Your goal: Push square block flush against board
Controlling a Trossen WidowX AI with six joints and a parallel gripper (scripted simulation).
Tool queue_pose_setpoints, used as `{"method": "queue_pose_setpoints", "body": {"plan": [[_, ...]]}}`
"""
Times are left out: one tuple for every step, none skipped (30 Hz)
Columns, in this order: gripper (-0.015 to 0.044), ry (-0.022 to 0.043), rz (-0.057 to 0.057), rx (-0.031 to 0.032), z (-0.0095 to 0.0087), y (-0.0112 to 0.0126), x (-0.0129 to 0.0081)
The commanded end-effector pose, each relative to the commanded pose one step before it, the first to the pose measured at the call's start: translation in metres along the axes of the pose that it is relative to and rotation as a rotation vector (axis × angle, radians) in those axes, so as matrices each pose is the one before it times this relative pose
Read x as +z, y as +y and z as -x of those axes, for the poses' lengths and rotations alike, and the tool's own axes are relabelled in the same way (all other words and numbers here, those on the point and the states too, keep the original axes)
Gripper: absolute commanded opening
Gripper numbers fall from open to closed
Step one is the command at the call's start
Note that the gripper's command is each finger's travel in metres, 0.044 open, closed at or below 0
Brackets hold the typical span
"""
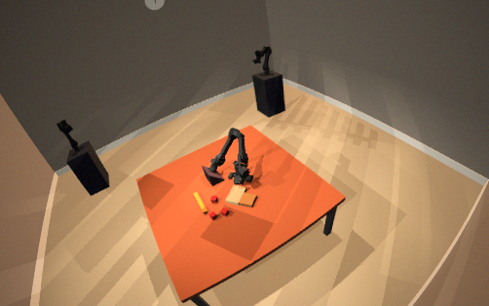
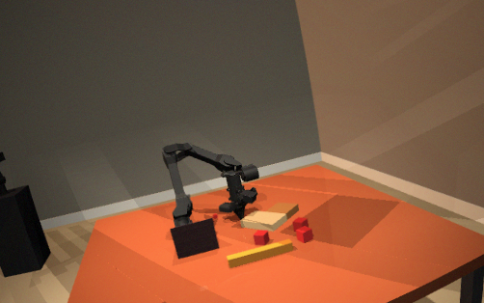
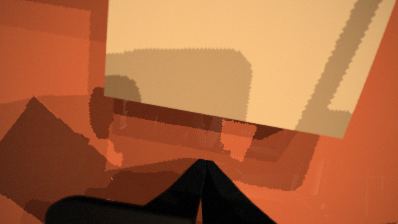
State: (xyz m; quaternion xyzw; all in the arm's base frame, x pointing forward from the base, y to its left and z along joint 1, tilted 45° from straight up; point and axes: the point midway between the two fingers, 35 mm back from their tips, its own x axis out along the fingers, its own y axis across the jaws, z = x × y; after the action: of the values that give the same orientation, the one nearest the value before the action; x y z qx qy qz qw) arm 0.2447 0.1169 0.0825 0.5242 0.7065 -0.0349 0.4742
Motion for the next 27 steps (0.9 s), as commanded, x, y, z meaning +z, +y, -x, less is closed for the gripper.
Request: {"method": "queue_pose_setpoints", "body": {"plan": [[0.0000, -0.00066, -0.0066, -0.00689, -0.00086, -0.00311, -0.00633], [0.0000, 0.00014, 0.0000, 0.00007, -0.00001, -0.00015, -0.00163], [0.0000, 0.00015, 0.0000, 0.00007, -0.00001, -0.00016, -0.00162], [0.0000, 0.00016, 0.0000, 0.00008, -0.00001, -0.00017, -0.00162], [0.0000, 0.00017, 0.0000, 0.00009, -0.00001, -0.00018, -0.00161], [0.0000, 0.00018, 0.0000, 0.00010, -0.00001, -0.00019, -0.00161], [0.0000, 0.00019, 0.0000, 0.00010, -0.00001, -0.00021, -0.00161], [0.0000, 0.00020, 0.0000, 0.00011, -0.00001, -0.00022, -0.00160], [0.0000, 0.00021, 0.0000, 0.00012, -0.00001, -0.00023, -0.00160], [0.0000, 0.00018, 0.0000, 0.00010, -0.00001, -0.00019, -0.00128], [0.0000, 0.00011, 0.0000, 0.00006, -0.00001, -0.00012, -0.00078], [0.0000, 0.00079, 0.0066, 0.00627, 0.00309, 0.00334, 0.00367], [0.0000, -0.00124, -0.0008, -0.00165, 0.00649, 0.00028, 0.00056], [0.0000, -0.00121, -0.0014, -0.00233, 0.01096, 0.00024, 0.00050], [0.0000, -0.00004, -0.0019, -0.00211, 0.01430, -0.00010, -0.00017], [0.0000, 0.00110, -0.0015, -0.00086, 0.01122, -0.00036, -0.00078], [0.0000, 0.00111, -0.0009, -0.00016, 0.00677, -0.00032, -0.00075], [0.0000, 0.00044, -0.0003, 0.00001, 0.00226, -0.00012, -0.00030], [0.0000, 0.00000, 0.0000, 0.00000, 0.00000, 0.00000, 0.00000], [0.0000, 0.00000, 0.0000, 0.00000, 0.00000, 0.00000, 0.00000], [0.0000, 0.00000, 0.0000, 0.00000, 0.00000, 0.00000, 0.00000], [0.0000, 0.00000, 0.0000, 0.00000, 0.00000, 0.00000, 0.00000], [0.0000, 0.00105, -0.0035, 0.00404, -0.00405, 0.00027, 0.00148], [0.0000, -0.00292, 0.0022, 0.00041, 0.00039, 0.00071, 0.00321], [0.0000, -0.00483, 0.0036, 0.00063, 0.00064, 0.00109, 0.00540], [0.0000, -0.00669, 0.0050, 0.00078, 0.00086, 0.00132, 0.00766], [0.0000, -0.00761, 0.0058, 0.00076, 0.00092, 0.00122, 0.00898]]}}
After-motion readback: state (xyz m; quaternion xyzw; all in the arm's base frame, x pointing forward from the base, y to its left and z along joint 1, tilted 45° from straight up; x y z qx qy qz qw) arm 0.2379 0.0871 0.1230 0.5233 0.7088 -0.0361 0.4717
